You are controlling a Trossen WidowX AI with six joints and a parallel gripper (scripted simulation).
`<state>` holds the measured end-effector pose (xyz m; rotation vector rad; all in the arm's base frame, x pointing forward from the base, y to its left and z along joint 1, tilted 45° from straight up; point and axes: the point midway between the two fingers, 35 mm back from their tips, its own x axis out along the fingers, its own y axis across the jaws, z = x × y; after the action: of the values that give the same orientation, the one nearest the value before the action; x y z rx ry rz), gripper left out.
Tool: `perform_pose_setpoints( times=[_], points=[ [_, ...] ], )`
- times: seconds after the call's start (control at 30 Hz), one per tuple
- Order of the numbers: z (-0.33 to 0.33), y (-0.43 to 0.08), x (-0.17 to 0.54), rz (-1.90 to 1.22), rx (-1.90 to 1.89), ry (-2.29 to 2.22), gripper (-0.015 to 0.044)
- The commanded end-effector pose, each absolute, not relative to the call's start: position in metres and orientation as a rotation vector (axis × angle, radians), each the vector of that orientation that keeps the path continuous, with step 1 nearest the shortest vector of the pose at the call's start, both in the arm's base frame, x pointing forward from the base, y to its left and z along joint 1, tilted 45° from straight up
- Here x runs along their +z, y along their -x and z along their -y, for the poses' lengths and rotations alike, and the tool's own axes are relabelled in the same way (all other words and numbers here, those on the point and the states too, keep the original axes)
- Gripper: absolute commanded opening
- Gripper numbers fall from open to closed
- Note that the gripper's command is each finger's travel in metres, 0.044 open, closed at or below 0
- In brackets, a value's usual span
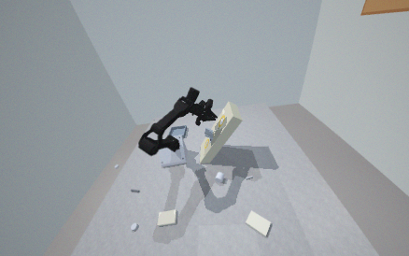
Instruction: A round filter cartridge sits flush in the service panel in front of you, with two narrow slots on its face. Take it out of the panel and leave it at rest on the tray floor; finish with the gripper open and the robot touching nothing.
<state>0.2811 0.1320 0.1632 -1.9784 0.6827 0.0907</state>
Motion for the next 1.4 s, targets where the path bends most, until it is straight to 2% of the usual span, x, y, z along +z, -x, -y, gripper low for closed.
perform_pose_setpoints(
  times=[0.0, 0.5, 1.37],
  points=[
    [-0.129, -0.286, 0.159, -0.685, 0.100, 1.986, 0.0092],
    [-0.117, -0.306, 0.154, -0.674, 0.088, 1.992, 0.0092],
    [-0.117, -0.307, 0.154, -0.673, 0.087, 1.993, 0.0092]
  ],
)
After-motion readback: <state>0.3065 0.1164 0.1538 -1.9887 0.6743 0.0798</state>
